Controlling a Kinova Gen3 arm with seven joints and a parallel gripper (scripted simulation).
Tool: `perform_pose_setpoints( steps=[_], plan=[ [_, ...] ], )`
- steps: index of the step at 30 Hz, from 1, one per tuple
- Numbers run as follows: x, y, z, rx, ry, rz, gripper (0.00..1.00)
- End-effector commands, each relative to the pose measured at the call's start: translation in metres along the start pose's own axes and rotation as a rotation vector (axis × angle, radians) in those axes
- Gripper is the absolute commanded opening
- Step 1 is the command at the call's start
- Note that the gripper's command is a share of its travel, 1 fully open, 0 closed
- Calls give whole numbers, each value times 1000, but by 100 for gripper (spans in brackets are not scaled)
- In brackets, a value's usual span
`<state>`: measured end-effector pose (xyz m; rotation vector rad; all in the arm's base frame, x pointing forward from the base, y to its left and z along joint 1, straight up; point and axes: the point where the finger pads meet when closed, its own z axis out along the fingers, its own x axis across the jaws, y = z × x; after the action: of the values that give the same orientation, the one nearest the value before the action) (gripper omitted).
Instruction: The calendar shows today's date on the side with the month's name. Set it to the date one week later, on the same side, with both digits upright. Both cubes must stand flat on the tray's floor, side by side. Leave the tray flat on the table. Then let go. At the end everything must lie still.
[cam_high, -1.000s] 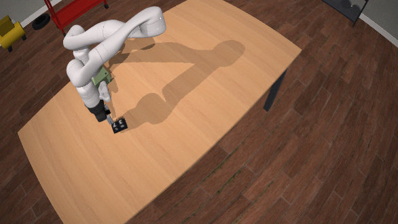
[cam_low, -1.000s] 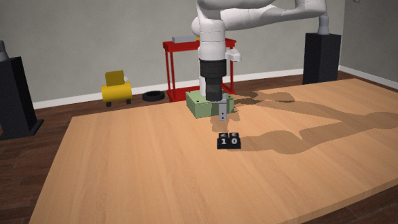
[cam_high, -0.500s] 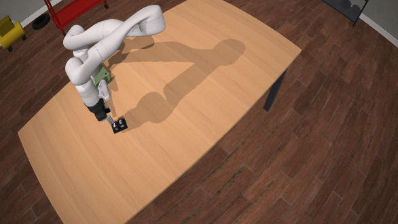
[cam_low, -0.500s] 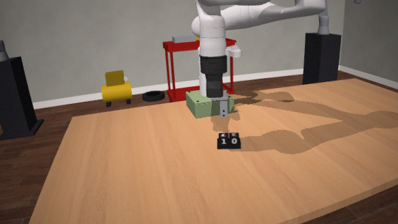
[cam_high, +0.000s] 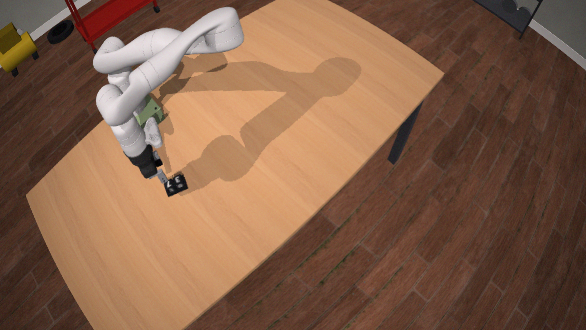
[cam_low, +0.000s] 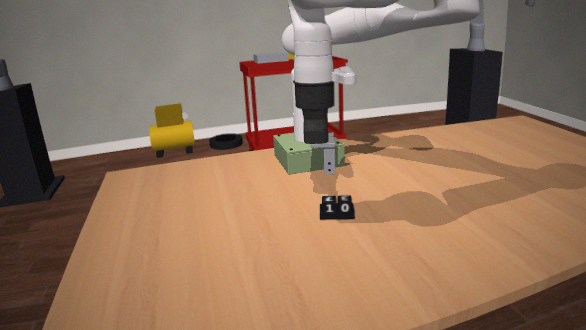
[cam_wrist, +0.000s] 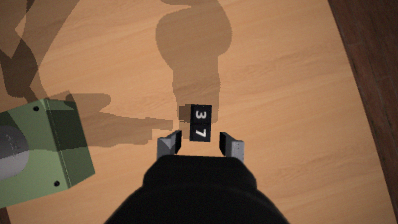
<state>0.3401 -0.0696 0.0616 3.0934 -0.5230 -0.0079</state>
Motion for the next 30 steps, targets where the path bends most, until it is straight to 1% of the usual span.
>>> perform_pose_setpoints(
  steps=[1, 5, 8, 20, 22, 26, 30],
  plan=[
    [0, 0, -2, 1, 2, 0, 100],
    [0, 0, -4, 1, 2, 0, 100],
    [0, 0, -11, 1, 2, 0, 100],
    [0, 0, -59, 1, 2, 0, 100],
    [0, 0, -59, 1, 2, 0, 100],
    [0, 0, -69, 1, 2, 0, 100],
    [0, 0, -72, 1, 2, 0, 100]
  ],
)
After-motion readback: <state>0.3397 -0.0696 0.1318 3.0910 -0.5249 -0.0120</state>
